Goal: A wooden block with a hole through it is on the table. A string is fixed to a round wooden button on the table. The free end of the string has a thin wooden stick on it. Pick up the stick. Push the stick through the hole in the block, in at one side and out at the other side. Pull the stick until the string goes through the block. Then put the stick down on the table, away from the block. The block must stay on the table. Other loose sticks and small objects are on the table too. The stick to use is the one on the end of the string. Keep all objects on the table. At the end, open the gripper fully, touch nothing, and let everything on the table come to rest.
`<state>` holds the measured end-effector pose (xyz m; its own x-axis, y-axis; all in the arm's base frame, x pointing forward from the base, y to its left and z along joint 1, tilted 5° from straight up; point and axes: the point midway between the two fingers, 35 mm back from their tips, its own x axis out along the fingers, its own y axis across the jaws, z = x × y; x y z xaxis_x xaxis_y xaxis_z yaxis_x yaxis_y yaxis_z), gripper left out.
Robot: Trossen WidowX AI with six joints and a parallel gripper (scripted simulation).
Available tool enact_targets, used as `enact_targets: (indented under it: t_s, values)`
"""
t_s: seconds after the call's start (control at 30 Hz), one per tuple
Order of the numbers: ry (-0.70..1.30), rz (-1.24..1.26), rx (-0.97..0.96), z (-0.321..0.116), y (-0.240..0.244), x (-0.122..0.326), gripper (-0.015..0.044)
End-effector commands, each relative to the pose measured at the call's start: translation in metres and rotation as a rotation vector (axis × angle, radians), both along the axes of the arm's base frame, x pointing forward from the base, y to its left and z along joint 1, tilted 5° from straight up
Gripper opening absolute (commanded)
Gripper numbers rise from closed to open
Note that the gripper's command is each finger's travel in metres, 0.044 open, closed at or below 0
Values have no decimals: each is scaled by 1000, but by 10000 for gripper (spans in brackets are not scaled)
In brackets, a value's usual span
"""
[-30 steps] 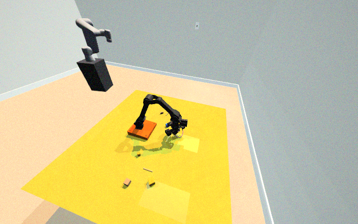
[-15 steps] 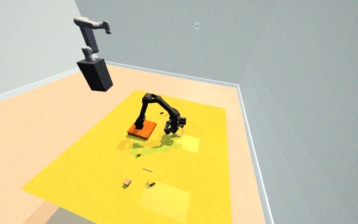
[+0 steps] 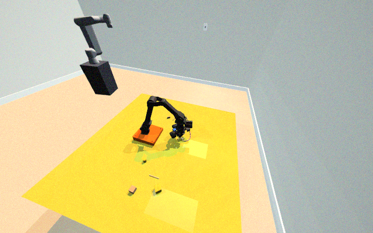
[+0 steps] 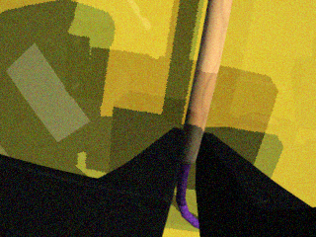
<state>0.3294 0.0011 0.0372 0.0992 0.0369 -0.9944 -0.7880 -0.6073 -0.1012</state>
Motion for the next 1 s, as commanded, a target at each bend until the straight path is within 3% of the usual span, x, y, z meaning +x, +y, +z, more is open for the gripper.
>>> enact_targets:
  t_s: [0.0, 0.97]
  values:
    - [-5, -4, -3, 1, 4, -5, 0]
    - [-7, -4, -6, 0, 24, -24, 0]
